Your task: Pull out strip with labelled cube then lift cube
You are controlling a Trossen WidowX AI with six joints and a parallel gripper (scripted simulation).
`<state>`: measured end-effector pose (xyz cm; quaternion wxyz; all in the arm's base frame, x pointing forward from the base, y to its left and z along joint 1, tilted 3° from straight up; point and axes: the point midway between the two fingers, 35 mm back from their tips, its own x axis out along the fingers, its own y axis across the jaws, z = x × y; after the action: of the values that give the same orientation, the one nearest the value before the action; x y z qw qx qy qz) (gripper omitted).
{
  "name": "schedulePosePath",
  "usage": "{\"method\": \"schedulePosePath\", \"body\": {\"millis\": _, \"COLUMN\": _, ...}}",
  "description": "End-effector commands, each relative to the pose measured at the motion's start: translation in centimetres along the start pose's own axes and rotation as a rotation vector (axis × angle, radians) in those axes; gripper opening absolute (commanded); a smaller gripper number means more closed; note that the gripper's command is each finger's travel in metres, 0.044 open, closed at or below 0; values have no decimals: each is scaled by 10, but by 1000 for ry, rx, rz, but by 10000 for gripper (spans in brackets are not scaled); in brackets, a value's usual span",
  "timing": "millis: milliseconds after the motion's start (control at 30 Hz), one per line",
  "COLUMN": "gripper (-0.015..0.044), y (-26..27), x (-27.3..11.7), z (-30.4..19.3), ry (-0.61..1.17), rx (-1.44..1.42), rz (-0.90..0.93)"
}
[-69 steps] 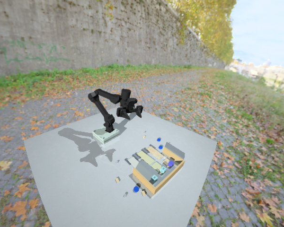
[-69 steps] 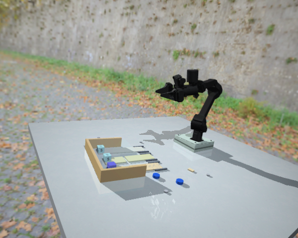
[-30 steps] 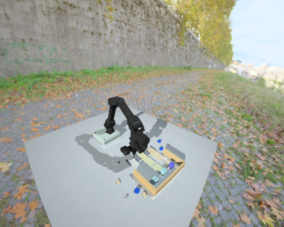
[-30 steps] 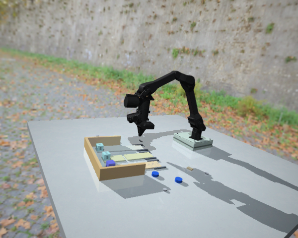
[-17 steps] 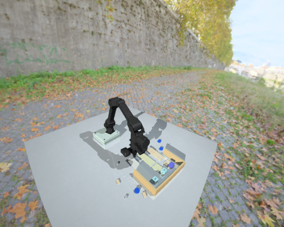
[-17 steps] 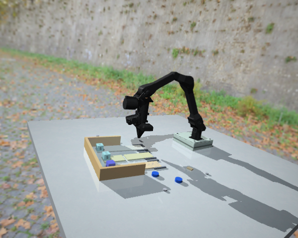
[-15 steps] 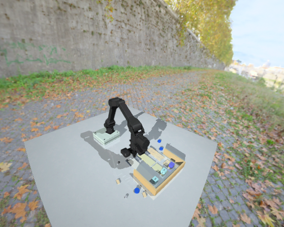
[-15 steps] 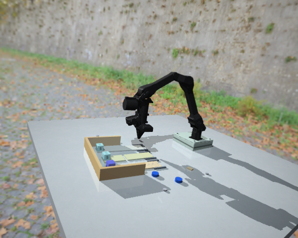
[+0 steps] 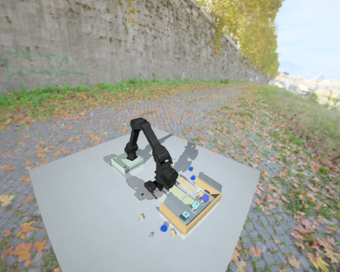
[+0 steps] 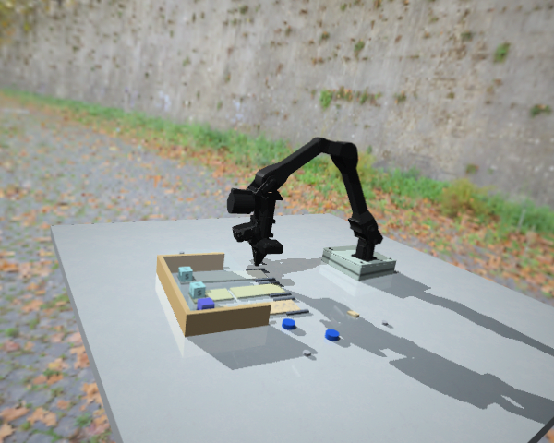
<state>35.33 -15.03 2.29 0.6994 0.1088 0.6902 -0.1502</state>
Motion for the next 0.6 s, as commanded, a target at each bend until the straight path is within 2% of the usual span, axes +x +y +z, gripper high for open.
{"method": "schedulePosePath", "body": {"millis": 0, "gripper": 0, "y": 0, "x": 8, "z": -1, "ry": 5, "rx": -3, "rz": 1}}
{"method": "schedulePosePath", "body": {"millis": 567, "gripper": 0, "y": -2, "x": 28, "z": -3, "ry": 5, "rx": -3, "rz": 1}}
